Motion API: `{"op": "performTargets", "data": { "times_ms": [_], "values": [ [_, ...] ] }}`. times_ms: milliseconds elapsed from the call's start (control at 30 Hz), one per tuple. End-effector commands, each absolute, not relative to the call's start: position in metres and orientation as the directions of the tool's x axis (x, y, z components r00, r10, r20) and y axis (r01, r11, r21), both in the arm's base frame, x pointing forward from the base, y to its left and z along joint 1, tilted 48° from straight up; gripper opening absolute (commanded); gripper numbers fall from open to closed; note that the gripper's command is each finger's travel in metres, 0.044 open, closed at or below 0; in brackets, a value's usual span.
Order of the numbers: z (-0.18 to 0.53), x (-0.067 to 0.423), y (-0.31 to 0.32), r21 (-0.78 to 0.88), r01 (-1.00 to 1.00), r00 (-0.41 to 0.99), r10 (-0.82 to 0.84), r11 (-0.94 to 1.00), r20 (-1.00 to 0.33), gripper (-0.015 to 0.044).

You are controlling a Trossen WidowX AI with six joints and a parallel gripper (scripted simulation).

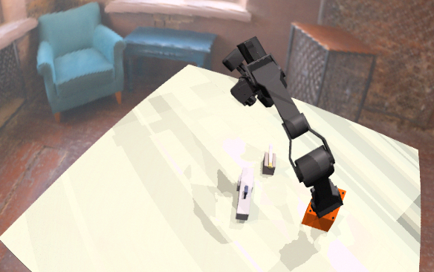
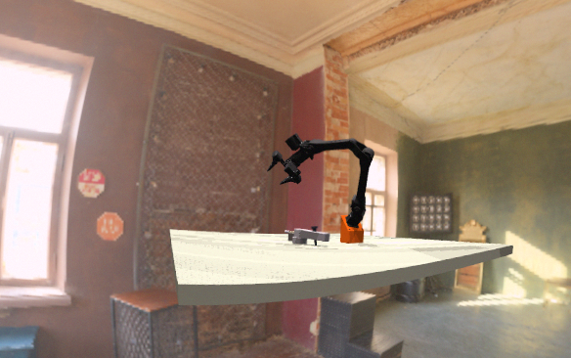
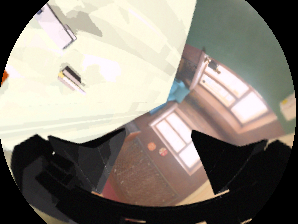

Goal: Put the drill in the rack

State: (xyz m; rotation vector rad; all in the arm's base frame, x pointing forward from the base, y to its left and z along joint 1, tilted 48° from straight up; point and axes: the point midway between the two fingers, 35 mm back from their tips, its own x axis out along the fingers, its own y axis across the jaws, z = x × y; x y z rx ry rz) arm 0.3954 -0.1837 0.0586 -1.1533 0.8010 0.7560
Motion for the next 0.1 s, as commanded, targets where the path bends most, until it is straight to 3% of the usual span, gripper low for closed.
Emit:
{"op": "performTargets", "data": {
  "times_ms": [0,67],
  "values": [
    [0.106,0.403,-0.188,-0.586,-0.735,0.624,0.001,0.34,-0.782,0.044],
    [0.134,0.405,-0.189,-0.645,-0.656,0.685,-0.051,0.392,-0.727,0.044]
  ]
}}
